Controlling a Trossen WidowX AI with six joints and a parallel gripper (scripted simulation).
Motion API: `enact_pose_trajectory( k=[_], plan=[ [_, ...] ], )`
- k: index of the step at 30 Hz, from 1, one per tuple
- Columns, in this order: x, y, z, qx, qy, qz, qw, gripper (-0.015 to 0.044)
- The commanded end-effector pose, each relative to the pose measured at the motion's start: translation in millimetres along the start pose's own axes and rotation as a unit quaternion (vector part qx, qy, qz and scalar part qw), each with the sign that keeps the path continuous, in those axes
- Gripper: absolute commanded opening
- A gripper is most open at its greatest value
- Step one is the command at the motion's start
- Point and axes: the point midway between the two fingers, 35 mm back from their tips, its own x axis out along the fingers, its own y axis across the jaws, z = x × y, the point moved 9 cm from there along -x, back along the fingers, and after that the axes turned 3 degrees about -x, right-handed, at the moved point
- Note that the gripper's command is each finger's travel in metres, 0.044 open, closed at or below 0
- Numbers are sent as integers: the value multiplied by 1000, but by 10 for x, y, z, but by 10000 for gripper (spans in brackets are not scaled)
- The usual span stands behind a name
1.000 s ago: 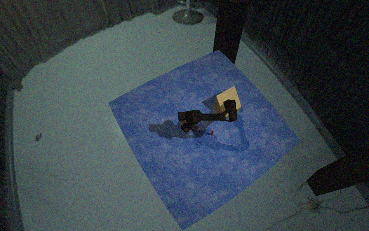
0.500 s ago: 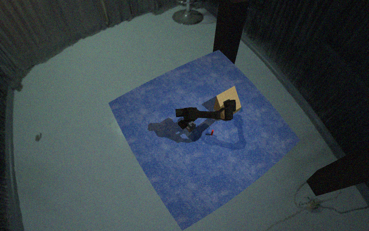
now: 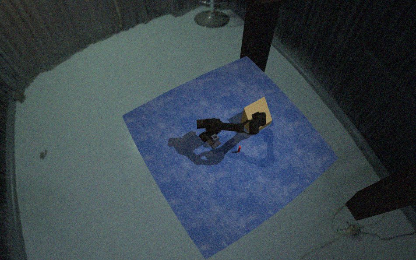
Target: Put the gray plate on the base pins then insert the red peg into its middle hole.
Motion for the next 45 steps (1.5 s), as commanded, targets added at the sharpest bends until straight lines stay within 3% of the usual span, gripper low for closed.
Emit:
enact_pose_trajectory(
  k=[1, 45],
  plan=[
    [22, -18, 12, 2, 0, -2, 1000, 0],
    [232, -33, 19, 2, 0, -2, 1000, 0]
  ],
)
